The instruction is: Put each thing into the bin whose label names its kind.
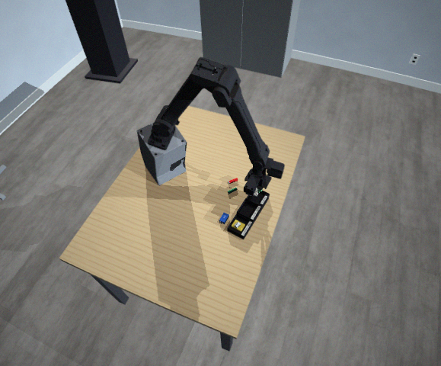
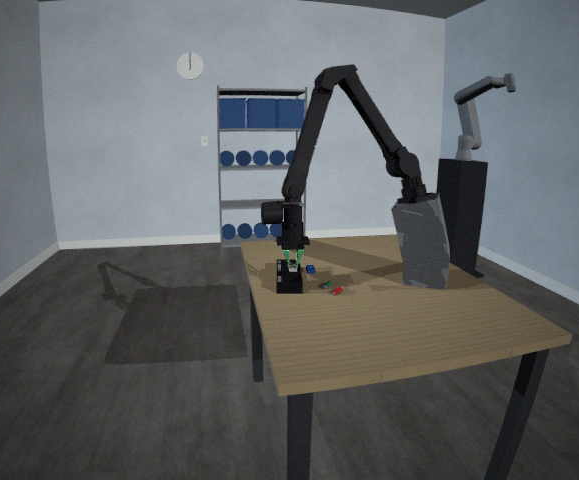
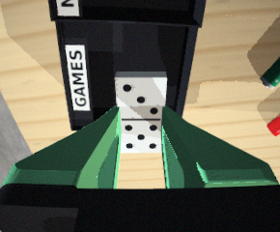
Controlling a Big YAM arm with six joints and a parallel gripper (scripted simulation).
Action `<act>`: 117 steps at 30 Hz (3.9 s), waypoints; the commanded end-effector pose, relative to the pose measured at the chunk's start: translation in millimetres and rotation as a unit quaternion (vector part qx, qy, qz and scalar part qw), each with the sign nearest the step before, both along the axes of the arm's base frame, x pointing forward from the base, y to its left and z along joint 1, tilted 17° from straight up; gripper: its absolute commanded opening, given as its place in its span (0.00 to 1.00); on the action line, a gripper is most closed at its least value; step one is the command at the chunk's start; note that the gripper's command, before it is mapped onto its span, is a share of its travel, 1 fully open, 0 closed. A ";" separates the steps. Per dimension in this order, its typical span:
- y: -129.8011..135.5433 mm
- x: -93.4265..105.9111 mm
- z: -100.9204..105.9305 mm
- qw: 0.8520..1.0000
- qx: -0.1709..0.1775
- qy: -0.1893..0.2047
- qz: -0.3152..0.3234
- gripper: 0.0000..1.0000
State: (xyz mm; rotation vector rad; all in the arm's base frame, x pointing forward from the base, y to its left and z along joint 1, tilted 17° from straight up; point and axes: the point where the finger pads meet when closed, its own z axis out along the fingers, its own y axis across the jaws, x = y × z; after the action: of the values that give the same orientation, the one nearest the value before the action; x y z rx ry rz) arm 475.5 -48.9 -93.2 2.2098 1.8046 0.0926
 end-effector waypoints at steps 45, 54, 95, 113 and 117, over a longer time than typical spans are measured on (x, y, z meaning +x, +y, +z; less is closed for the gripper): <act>-10.5 17.3 -19.0 1.000 0.003 -0.016 -0.025 0.20; -12.9 20.3 -32.7 1.000 0.004 -0.016 -0.025 0.20; -13.7 16.1 -36.8 1.000 0.004 -0.012 -0.025 0.31; -2.4 11.7 -16.5 1.000 0.005 -0.013 -0.024 0.31; -1.8 17.6 -11.1 1.000 0.005 -0.020 -0.022 0.31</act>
State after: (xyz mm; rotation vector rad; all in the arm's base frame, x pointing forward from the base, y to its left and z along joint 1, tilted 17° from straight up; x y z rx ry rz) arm 481.2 -56.6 -123.8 2.2599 1.7512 0.0949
